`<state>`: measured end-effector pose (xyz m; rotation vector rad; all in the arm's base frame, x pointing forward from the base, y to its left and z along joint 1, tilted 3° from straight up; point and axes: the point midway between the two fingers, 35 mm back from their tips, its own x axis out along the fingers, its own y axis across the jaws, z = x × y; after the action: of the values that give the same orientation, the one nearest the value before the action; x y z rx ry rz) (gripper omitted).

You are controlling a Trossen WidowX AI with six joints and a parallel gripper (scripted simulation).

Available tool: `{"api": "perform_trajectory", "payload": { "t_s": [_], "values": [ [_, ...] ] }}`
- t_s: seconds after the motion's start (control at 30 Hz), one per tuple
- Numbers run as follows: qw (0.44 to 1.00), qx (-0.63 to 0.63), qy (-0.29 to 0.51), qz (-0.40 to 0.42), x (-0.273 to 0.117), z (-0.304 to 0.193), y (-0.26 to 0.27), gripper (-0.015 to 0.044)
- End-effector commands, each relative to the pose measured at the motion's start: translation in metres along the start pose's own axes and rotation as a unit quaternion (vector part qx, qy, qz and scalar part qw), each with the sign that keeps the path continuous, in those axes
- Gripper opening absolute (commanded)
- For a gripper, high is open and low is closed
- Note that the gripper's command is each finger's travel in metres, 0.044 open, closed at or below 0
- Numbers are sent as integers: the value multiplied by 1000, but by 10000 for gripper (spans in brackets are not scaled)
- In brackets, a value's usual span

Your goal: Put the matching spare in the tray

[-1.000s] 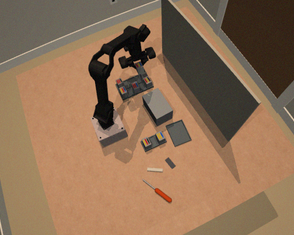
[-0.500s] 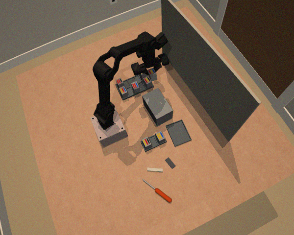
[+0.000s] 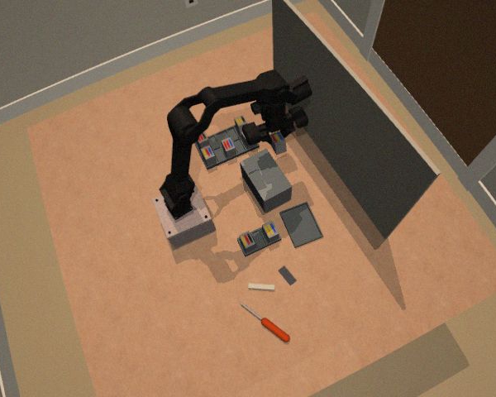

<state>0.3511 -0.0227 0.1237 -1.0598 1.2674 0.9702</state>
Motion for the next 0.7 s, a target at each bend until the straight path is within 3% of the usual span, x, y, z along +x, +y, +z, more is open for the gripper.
{"api": "perform_trajectory", "payload": {
  "t_s": [0.0,0.67],
  "values": [
    [1000,-3,-3,-2,-2,-22,-8,0],
    [1000,-10,-1,0,0,-146,-15,0]
  ]
}}
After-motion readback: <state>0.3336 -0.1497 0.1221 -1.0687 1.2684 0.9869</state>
